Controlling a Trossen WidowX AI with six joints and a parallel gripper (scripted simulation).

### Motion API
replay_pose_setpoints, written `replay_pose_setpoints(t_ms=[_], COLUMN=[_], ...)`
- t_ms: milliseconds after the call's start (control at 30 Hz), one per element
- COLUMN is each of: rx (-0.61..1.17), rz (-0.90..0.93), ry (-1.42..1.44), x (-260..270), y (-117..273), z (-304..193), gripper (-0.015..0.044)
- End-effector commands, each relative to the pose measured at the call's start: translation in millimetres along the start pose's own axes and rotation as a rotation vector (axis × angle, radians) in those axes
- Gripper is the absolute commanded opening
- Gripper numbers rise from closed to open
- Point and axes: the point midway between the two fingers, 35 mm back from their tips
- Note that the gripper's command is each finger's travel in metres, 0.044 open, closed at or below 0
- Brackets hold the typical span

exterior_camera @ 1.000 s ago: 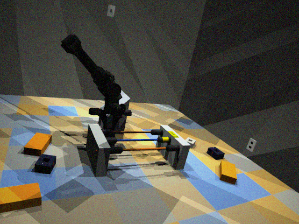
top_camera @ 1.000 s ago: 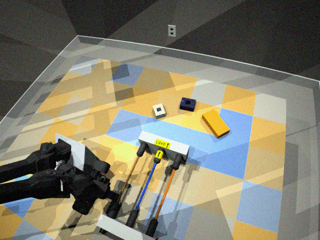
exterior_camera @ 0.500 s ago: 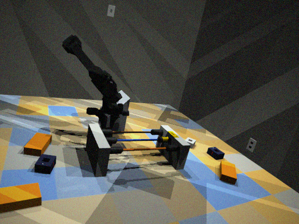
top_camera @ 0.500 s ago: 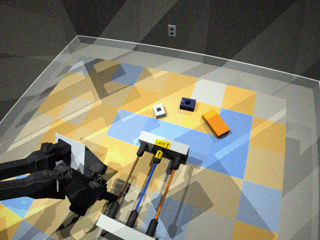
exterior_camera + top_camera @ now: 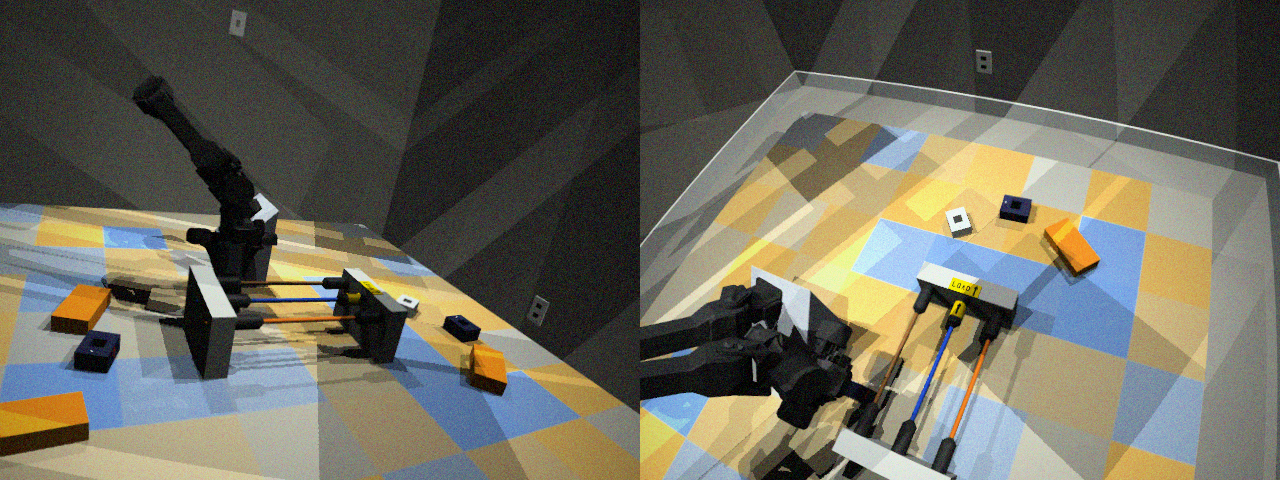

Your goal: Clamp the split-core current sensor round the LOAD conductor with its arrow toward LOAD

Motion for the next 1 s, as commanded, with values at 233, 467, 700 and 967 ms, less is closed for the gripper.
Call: replay_pose_setpoints(t_ms=[233, 467, 700, 967], rx=[-0.013, 0.033, 0.165, 0.24], rz=[-0.001, -0.006, 0.045, 0.133], ry=[-0.002, 0.278, 1.061, 1.557], x=[-1.9, -1.5, 3.1, 8.6], y=[50.9, 51.6, 49.7, 45.3], z=[0.1, 5.9, 22.4, 32.6], gripper=[0.0283, 0.032, 0.032, 0.032])
Point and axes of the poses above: the point midway between the two fingers, 35 mm back from their tips, its own y axis back along the fingers, its own x axis across the jaws, z = x × y, and after that the axes turned 15 degrees about -y, right-handed
